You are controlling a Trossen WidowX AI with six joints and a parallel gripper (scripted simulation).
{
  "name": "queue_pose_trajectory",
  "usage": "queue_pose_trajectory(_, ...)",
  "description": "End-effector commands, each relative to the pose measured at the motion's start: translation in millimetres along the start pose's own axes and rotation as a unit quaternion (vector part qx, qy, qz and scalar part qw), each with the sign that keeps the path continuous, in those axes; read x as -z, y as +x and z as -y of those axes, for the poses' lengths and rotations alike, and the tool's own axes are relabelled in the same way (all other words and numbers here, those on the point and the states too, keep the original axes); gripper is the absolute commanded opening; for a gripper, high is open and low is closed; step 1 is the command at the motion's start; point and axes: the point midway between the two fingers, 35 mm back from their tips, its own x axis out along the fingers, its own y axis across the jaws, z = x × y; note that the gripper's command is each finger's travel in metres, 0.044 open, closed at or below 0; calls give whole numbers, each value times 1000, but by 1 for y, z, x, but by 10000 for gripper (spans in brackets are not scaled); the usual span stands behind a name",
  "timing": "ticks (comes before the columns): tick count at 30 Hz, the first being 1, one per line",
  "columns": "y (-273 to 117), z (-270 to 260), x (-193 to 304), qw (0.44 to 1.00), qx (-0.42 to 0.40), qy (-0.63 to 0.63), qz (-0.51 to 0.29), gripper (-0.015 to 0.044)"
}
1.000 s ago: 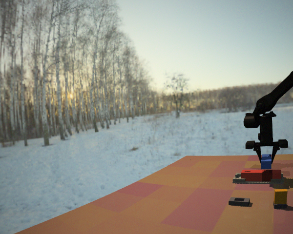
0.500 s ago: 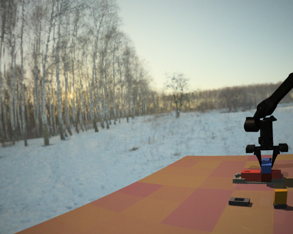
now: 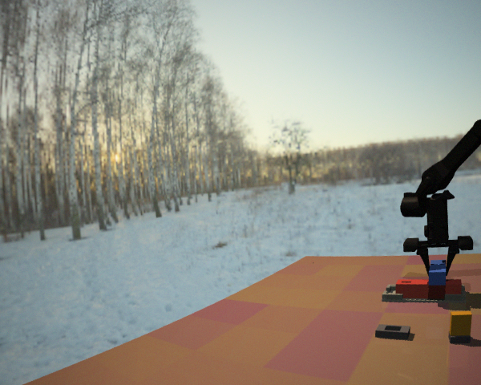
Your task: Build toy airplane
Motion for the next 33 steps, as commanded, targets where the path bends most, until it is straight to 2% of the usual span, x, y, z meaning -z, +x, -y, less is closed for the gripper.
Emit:
queue_pose_trajectory(1, 0, 0, 0, 1000, 0, 0, 0, 266)
queue_pose_trajectory(8, 0, 0, 0, 1000, 0, 0, 0, 440)
queue_pose_trajectory(16, -3, -1, 0, 1000, 0, 0, 0, 440)
queue_pose_trajectory(23, -84, 0, 0, 1000, -1, 2, 1, 440)
queue_pose_trajectory(29, -86, -2, -1, 1000, -1, 3, 1, 440)
queue_pose_trajectory(31, -86, -2, -1, 1000, -1, -31, 1, 440)
queue_pose_trajectory(33, -86, -3, -1, 993, -1, -122, 1, 440)
